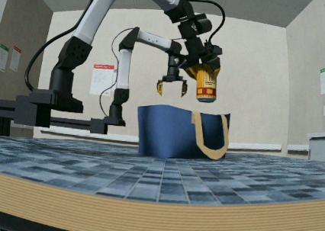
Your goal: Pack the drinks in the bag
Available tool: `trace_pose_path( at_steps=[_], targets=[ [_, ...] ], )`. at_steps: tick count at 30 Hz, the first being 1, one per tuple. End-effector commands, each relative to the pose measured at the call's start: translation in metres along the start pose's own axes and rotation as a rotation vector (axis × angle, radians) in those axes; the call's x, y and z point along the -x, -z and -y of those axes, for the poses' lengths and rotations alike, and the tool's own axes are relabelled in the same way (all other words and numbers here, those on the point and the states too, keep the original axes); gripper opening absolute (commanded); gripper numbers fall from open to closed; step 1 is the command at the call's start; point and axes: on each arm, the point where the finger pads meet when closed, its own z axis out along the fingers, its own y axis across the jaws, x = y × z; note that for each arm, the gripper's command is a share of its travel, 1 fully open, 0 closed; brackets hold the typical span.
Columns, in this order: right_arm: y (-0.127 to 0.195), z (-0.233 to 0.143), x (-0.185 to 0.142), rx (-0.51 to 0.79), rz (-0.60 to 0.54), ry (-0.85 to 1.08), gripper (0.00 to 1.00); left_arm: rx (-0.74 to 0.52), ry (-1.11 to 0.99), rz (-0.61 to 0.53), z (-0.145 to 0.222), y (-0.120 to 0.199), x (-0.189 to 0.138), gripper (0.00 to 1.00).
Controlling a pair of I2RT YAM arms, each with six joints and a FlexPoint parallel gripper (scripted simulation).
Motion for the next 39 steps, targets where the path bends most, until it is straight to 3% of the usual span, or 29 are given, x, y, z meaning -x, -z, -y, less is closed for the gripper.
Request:
trace_pose_path(
  at_steps=[1,20,23,24,33,36,39],
  targets=[
    [0.009,-0.012,0.035,0.0,0.097,-0.009,0.67,0.064,-0.011,-0.024,-0.008,0.015,-0.001,1.0],
    [-0.003,-0.05,0.067,0.001,0.085,-0.012,0.67,0.064,-0.011,-0.024,-0.008,0.015,-0.001,1.0],
    [0.005,-0.05,0.076,0.009,0.125,-0.004,0.67,0.064,-0.011,-0.024,-0.008,0.015,-0.001,1.0],
    [-0.007,-0.053,0.067,-0.001,0.07,-0.012,0.67,0.064,-0.011,-0.024,-0.008,0.015,-0.001,1.0],
    [-0.014,-0.073,0.085,0.001,0.079,-0.016,0.67,0.064,-0.011,-0.024,-0.008,0.015,-0.001,1.0],
    [0.011,-0.072,0.1,0.013,0.142,-0.018,0.67,0.064,-0.011,-0.024,-0.008,0.015,-0.001,1.0],
    [0.011,-0.068,0.105,0.012,0.161,-0.023,0.67,0.064,-0.011,-0.024,-0.008,0.015,-0.001,1.0]
  ],
)
